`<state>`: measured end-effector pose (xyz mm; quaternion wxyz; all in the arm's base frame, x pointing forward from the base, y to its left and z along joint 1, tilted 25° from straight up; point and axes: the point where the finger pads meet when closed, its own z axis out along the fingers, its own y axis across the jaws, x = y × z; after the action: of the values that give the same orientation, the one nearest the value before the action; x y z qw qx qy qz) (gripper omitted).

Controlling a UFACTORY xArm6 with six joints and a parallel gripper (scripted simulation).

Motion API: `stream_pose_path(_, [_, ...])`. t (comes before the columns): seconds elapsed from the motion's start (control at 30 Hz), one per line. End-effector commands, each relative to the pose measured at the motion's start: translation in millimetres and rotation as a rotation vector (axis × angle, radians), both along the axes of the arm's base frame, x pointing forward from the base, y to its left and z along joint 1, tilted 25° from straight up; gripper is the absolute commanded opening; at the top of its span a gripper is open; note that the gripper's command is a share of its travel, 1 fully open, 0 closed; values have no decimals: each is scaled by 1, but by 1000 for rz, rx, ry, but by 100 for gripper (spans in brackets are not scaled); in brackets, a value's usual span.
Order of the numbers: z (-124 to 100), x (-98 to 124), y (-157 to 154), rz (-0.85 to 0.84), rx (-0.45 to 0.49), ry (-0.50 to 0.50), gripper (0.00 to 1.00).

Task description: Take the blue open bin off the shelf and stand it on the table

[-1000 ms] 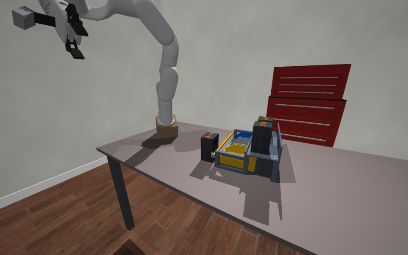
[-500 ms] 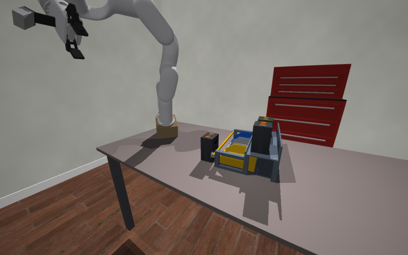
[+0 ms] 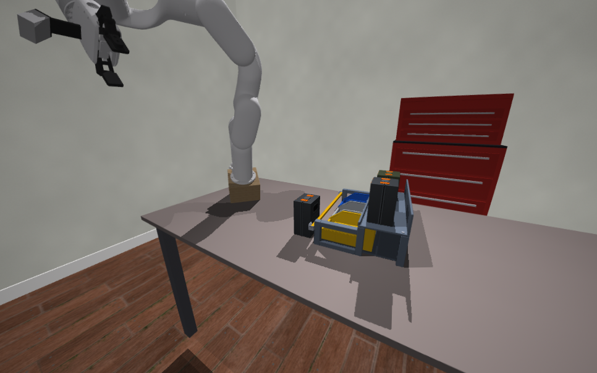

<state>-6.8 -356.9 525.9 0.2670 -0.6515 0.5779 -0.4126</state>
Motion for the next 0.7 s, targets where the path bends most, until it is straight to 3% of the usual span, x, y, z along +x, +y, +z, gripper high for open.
stream_pose_path(0.0, [2,0,0,-39,-25,189,100])
stream_pose_path(0.03, [2,0,0,-50,-31,240,100])
stream_pose_path(0.43, [2,0,0,-50,-31,240,100])
stream_pose_path(0.6, [2,1,0,-103,-58,489,100])
stream_pose_path(0.67, [2,1,0,-103,-58,489,100])
